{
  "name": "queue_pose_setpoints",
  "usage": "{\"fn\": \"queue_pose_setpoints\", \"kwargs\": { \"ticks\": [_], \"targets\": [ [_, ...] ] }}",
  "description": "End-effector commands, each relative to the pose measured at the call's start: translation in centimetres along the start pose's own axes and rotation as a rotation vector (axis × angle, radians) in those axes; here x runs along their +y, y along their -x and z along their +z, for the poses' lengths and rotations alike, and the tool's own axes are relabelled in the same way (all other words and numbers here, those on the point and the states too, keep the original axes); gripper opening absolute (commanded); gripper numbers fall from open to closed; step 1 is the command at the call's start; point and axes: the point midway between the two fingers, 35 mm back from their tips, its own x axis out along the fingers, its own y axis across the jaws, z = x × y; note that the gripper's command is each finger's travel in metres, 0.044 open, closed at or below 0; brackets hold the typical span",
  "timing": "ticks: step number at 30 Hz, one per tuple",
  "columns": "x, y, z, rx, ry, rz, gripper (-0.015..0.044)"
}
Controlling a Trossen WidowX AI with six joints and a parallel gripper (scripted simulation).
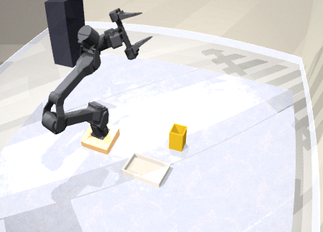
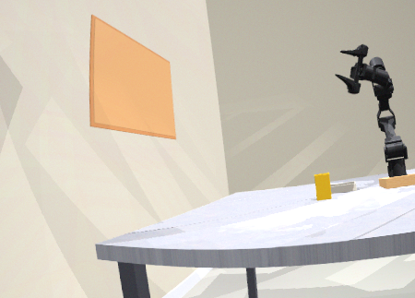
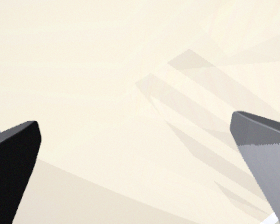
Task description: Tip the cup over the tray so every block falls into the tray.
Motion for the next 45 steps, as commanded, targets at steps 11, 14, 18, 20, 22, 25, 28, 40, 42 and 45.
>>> {"fn": "queue_pose_setpoints", "kwargs": {
  "ticks": [11,14,18,20,22,25,28,40,42,45],
  "targets": [
    [-15.2,-1.5,-4.6,0.117,0.734,-0.325,0.0440],
    [-19.2,-1.0,-4.5,0.166,0.873,-0.422,0.0440],
    [-24.5,0.2,-3.8,0.248,1.037,-0.563,0.0440],
    [-27.1,1.2,-3.3,0.296,1.110,-0.637,0.0440],
    [-29.6,2.3,-2.7,0.350,1.175,-0.713,0.0440],
    [-32.3,4.0,-1.9,0.419,1.242,-0.804,0.0440],
    [-32.5,4.1,-1.9,0.424,1.246,-0.811,0.0440],
    [-35.4,4.6,-2.8,0.424,1.246,-0.811,0.0440],
    [-35.9,4.7,-3.0,0.424,1.246,-0.811,0.0440],
    [-36.7,5.1,-3.1,0.424,1.247,-0.811,0.0440]
  ]
}}
